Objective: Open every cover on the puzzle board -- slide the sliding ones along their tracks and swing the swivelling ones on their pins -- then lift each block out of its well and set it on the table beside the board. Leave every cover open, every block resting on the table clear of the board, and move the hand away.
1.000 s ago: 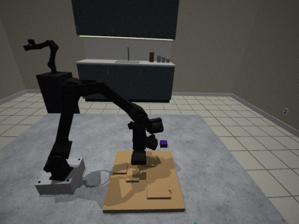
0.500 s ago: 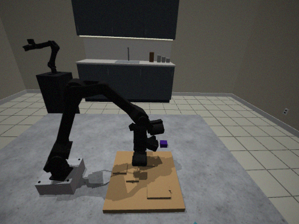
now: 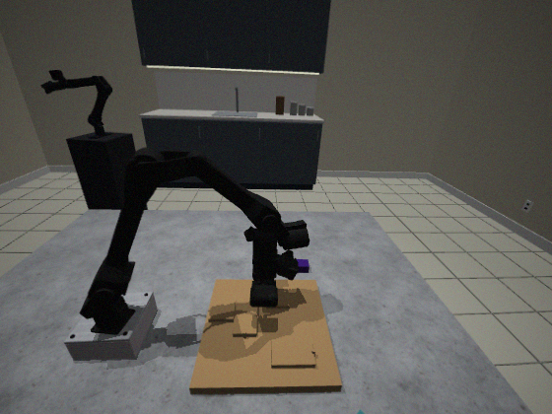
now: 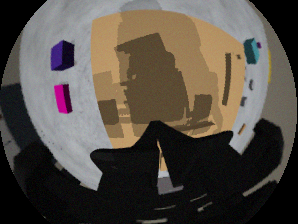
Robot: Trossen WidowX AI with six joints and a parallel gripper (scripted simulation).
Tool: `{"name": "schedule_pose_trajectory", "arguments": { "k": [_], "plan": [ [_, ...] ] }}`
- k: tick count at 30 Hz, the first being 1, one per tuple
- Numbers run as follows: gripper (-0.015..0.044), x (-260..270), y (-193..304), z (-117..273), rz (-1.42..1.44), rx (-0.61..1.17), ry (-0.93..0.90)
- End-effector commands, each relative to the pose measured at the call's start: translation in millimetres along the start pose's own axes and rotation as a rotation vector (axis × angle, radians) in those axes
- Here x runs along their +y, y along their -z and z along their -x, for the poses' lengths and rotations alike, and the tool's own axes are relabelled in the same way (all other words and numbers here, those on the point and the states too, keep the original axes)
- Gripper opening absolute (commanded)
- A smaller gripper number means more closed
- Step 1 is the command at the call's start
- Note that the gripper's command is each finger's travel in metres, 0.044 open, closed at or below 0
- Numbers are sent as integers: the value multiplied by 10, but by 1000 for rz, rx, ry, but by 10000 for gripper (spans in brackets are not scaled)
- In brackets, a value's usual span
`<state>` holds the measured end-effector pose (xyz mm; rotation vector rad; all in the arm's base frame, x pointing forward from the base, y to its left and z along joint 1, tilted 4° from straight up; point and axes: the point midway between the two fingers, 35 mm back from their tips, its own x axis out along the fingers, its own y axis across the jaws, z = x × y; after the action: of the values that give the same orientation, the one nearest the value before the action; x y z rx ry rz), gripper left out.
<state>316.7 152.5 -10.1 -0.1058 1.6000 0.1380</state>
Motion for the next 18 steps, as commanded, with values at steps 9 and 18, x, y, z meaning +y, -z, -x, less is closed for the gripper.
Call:
{"name": "schedule_pose_trajectory", "arguments": {
  "k": [9, 18],
  "plan": [
    [0, -3, -127, -3, 4, 0, 5],
    [0, -1, -218, 0, 4, -1, 5]
  ]
}}
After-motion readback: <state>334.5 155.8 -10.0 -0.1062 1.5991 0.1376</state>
